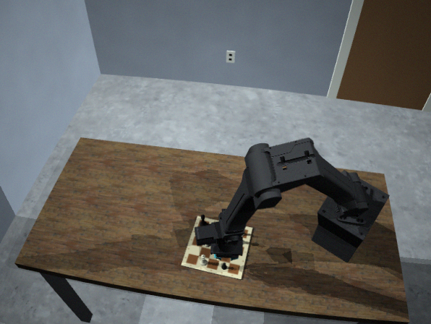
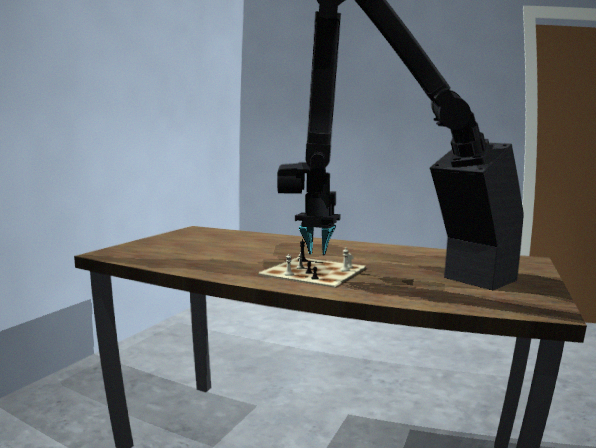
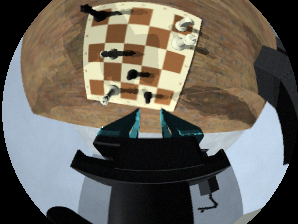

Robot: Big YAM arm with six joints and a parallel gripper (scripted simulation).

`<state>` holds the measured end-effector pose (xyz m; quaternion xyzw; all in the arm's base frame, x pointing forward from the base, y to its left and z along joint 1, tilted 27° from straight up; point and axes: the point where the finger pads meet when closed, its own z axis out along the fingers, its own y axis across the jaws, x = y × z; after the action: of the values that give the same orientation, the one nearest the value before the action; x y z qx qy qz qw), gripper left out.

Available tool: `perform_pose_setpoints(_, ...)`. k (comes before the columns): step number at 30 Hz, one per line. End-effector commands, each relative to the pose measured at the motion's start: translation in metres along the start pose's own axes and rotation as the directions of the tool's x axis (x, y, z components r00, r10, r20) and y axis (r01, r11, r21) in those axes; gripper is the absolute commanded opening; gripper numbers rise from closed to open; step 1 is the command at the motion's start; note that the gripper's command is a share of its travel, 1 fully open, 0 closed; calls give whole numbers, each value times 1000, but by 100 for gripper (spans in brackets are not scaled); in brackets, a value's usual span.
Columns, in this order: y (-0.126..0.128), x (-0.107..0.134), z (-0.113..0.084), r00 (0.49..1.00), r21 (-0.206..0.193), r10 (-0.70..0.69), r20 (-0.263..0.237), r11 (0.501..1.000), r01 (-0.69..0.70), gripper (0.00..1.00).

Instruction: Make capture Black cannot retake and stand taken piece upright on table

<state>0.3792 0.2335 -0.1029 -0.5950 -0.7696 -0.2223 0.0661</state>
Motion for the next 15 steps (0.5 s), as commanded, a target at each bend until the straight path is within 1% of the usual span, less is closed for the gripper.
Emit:
perform_pose_setpoints(1,9,7,7,1000,-18,-3,-4,1000,3,33)
perform_pose_setpoints(6,8,6,14,1000,-17,-3,-4,1000,3,33)
perform_pose_setpoints(8,15,10,11,1000,-35,-9,-9,999,9,33)
perform_pose_setpoints(9,15,10,12,1000,-35,-9,-9,999,9,33)
perform_pose_setpoints(11,8,6,20,1000,-17,-3,-4,1000,3,33)
perform_pose_setpoints(14,8,6,21,1000,-17,-3,-4,1000,3,33)
perform_pose_setpoints(15,19,12,10,1000,-44,-10,-11,999,10,33)
